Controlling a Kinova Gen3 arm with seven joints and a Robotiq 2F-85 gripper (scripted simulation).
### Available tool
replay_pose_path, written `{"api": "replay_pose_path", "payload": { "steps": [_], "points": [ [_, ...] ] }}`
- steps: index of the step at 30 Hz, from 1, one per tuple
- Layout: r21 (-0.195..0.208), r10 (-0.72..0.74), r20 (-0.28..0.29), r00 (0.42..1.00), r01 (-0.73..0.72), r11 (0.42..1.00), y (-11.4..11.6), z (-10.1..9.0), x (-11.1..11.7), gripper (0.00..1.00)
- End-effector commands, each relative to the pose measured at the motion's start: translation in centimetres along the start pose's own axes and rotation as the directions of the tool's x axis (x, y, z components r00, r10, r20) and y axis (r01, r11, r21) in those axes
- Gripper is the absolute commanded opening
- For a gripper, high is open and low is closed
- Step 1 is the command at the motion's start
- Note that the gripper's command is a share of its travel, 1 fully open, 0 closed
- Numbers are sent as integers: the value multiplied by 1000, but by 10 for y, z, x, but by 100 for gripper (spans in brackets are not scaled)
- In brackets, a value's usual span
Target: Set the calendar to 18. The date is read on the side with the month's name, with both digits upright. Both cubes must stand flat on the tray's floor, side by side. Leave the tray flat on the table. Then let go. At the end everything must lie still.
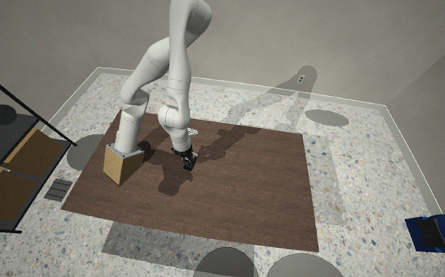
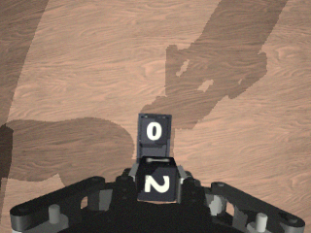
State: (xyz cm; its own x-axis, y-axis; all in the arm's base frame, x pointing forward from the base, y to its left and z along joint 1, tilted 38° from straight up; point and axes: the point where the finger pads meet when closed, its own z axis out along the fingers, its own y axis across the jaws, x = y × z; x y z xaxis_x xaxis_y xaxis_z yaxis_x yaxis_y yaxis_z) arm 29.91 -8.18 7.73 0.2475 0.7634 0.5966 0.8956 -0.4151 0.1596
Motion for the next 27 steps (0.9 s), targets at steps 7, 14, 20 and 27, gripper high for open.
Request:
{"api": "replay_pose_path", "payload": {
  "steps": [7, 14, 20, 27],
  "points": [
    [14, 6, -9, 1000, -6, 1000, -5, 24, 1, 28],
    [14, 6, -9, 1000, -6, 1000, -5, 28, 1, 28],
    [14, 6, -9, 1000, -6, 1000, -5, 28, 1, 28],
    [14, 6, -9, 1000, -6, 1000, -5, 28, 1, 28]
  ]
}}
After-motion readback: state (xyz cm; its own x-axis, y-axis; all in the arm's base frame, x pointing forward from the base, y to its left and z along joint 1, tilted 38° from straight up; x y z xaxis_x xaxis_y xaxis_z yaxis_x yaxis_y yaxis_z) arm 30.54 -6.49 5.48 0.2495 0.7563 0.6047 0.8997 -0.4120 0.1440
